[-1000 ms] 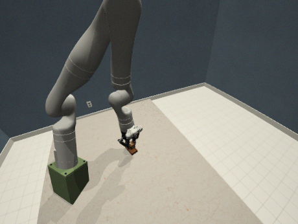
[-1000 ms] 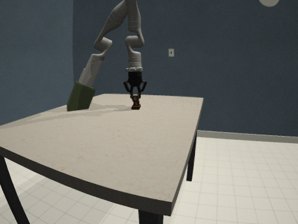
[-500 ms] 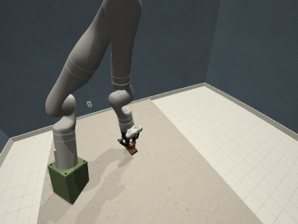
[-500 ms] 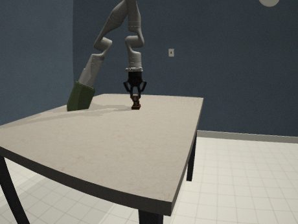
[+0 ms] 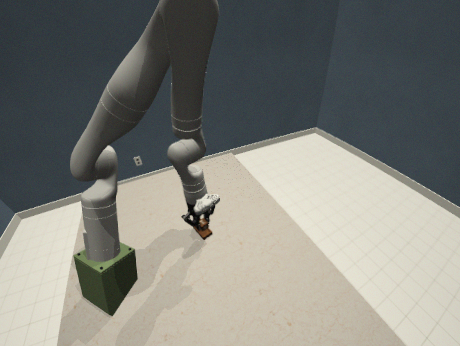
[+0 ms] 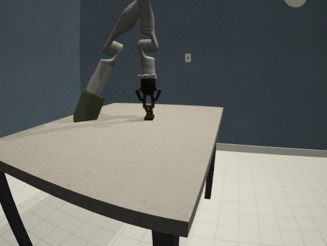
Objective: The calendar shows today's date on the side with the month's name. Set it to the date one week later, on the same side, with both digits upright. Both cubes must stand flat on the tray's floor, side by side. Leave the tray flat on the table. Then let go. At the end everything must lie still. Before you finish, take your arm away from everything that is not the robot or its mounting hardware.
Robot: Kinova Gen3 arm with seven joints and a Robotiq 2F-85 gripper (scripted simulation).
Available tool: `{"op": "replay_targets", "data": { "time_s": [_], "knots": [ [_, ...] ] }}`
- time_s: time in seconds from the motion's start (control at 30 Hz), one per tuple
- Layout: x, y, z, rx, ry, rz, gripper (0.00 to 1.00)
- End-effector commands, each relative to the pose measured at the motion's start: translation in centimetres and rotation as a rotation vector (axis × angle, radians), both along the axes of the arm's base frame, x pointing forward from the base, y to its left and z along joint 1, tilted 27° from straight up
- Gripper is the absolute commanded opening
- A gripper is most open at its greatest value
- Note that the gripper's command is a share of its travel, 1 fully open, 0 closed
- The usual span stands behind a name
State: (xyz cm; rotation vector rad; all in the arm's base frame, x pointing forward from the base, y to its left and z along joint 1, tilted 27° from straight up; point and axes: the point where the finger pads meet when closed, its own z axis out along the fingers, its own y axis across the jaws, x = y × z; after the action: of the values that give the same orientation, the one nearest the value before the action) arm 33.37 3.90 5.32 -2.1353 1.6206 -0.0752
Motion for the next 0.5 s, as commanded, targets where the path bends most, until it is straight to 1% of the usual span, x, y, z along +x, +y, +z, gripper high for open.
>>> {"op": "replay_targets", "data": {
  "time_s": [0.0, 0.47],
  "knots": [
    [0.01, -0.02, 0.02, 0.000, -0.001, 0.000, 0.28],
    [0.12, 0.09, -0.29, 0.000, -0.001, 0.000, 0.28]
  ]
}}
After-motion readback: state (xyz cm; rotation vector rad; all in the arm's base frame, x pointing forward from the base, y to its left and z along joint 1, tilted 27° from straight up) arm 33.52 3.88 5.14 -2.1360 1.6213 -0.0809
